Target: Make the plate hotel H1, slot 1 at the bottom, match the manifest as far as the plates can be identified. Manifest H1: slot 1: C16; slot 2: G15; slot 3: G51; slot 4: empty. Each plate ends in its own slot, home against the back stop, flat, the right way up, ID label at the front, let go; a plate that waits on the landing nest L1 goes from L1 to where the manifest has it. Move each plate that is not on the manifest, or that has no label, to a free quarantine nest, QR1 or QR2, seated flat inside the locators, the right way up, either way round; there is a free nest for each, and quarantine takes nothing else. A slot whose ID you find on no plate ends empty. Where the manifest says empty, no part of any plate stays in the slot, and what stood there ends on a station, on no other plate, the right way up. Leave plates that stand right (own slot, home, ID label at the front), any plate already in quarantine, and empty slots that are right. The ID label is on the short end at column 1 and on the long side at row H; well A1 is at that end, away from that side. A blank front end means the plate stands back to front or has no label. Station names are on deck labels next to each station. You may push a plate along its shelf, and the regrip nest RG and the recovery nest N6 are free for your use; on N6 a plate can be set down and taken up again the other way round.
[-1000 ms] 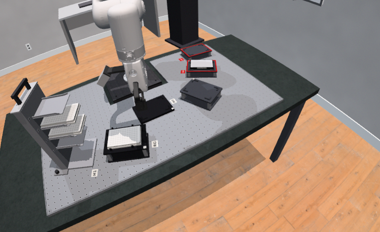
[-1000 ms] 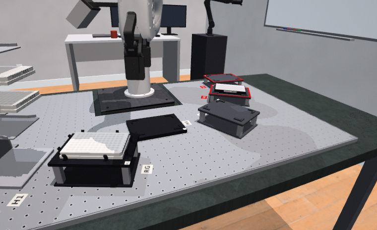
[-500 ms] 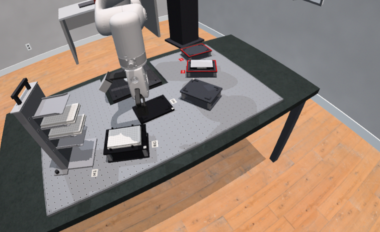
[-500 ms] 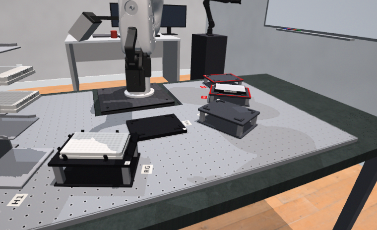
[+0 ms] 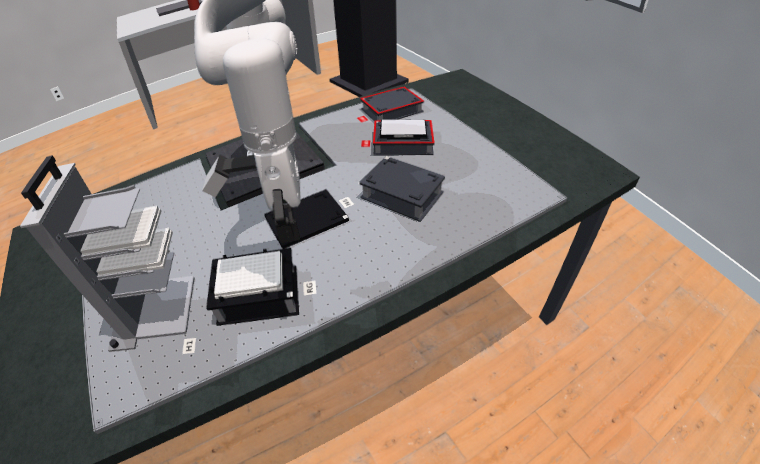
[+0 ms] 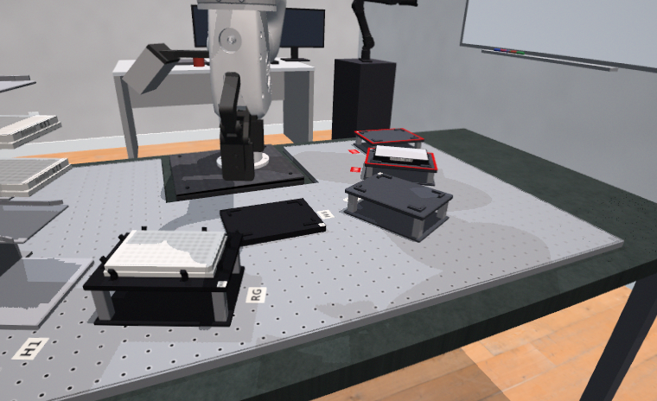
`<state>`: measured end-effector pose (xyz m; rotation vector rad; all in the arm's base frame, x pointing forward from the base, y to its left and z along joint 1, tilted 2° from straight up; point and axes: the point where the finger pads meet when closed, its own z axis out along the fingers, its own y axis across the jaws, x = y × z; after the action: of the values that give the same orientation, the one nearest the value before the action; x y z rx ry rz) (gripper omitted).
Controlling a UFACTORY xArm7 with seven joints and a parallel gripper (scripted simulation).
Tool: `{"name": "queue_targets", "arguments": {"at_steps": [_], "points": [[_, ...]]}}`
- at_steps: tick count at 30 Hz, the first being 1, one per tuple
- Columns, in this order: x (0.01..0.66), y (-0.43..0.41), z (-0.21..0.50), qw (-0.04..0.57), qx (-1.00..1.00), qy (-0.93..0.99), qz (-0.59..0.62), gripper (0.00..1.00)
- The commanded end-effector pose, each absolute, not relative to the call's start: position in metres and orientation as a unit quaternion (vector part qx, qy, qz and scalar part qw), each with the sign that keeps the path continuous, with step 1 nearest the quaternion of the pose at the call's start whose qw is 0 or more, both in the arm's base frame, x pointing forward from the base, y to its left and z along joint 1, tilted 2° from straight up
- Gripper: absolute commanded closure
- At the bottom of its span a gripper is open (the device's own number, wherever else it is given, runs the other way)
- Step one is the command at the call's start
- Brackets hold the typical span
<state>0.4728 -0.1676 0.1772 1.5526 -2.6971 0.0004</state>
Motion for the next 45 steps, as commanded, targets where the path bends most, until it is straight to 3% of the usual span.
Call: {"name": "queue_targets", "arguments": {"at_steps": [1, 12, 45], "points": [[0.4738, -0.1681, 0.1743, 0.013, 0.499, -0.867, 0.001, 0.00], [0.4738, -0.1681, 0.1743, 0.021, 0.499, -0.866, 0.005, 0.00], [0.4737, -0.1680, 0.1742, 0.234, 0.482, -0.834, 0.129, 0.00]]}}
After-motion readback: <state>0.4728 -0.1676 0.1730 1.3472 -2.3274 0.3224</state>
